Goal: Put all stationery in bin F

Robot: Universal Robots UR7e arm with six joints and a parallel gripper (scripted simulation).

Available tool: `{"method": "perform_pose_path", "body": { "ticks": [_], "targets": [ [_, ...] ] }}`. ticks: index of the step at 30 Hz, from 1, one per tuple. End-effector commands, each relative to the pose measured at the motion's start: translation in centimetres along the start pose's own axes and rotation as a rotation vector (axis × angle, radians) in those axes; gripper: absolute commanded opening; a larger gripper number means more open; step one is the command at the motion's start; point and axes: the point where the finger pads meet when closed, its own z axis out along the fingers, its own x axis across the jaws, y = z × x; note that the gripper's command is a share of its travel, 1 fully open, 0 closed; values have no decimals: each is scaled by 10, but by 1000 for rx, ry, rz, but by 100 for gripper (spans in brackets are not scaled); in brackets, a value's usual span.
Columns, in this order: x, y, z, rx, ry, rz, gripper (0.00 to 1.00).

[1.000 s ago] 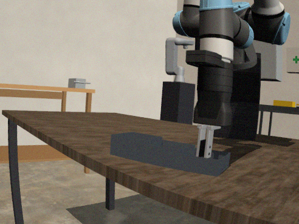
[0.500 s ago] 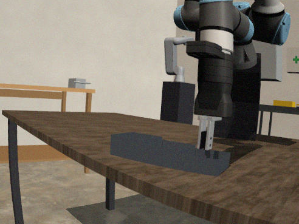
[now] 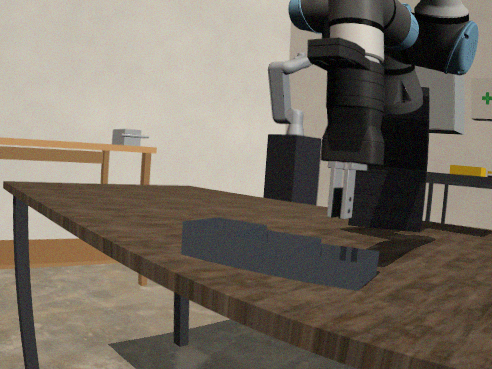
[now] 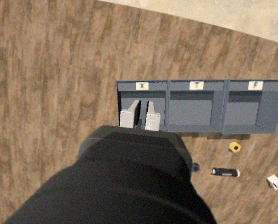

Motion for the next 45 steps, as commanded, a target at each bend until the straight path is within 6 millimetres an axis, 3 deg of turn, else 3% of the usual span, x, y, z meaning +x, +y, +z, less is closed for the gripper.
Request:
{"method": "perform_pose_path", "body": {
  "ticks": [1, 9, 11, 16, 29, 30, 43, 45],
  "targets": [
    [0, 0, -18, -1, 0, 0, 31],
    [0, 0, -84, -1, 0, 0, 31],
    [0, 0, -84, -1, 0, 0, 31],
    [0, 0, -126, -1, 0, 0, 31],
    [0, 0, -127, -1, 0, 0, 31],
    [7, 3, -124, -1, 0, -50, 62],
    [97, 47, -84, -12, 25, -493, 62],
    [97, 47, -84, -12, 25, -493, 62]
  ]
}}
